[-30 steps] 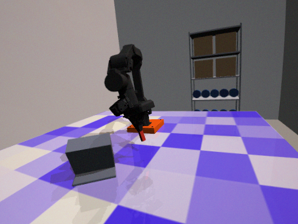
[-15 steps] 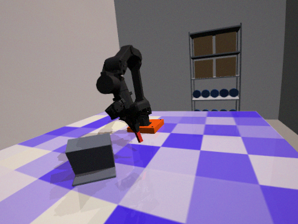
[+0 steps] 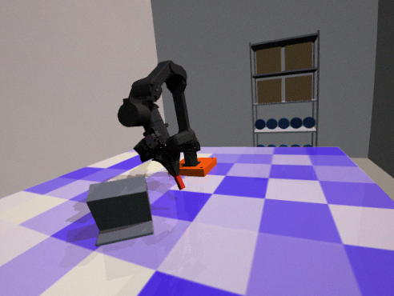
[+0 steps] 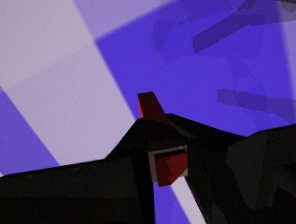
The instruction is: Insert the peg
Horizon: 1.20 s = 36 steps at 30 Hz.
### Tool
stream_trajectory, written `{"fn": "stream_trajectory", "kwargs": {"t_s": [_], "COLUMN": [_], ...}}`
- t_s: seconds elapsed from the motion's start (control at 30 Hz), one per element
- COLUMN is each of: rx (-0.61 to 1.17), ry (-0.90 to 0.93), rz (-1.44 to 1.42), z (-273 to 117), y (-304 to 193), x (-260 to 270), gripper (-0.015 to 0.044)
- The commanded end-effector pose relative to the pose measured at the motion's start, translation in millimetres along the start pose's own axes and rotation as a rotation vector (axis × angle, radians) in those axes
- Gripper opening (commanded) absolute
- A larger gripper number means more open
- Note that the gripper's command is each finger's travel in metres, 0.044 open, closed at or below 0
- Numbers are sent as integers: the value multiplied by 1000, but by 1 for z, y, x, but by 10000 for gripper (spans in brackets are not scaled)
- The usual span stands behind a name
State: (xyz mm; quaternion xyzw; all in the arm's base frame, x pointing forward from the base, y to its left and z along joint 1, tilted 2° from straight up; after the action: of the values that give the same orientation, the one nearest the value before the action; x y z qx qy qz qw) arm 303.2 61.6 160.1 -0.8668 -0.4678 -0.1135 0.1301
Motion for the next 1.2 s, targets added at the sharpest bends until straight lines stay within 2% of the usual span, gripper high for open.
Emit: {"fn": "stream_trajectory", "kwargs": {"t_s": [0.0, 1.17], "rx": [4, -35], "ry": [24, 191], "rz": [-24, -211], "z": [0, -7], "y": [3, 27], "x": [-4, -36], "gripper": [0, 0]}}
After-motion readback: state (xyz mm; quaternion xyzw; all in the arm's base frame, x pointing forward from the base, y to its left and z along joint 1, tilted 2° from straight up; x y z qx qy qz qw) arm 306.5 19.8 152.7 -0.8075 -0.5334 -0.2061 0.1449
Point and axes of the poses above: the point midway between the two fingers, 35 mm back from their tips, its own z axis out along the fingers, its own x axis across the jaws, y = z × x, the point moved 6 cm from there along -z, back along the fingers, and after that the axes turned 14 degrees about z, right-handed, at the moved point
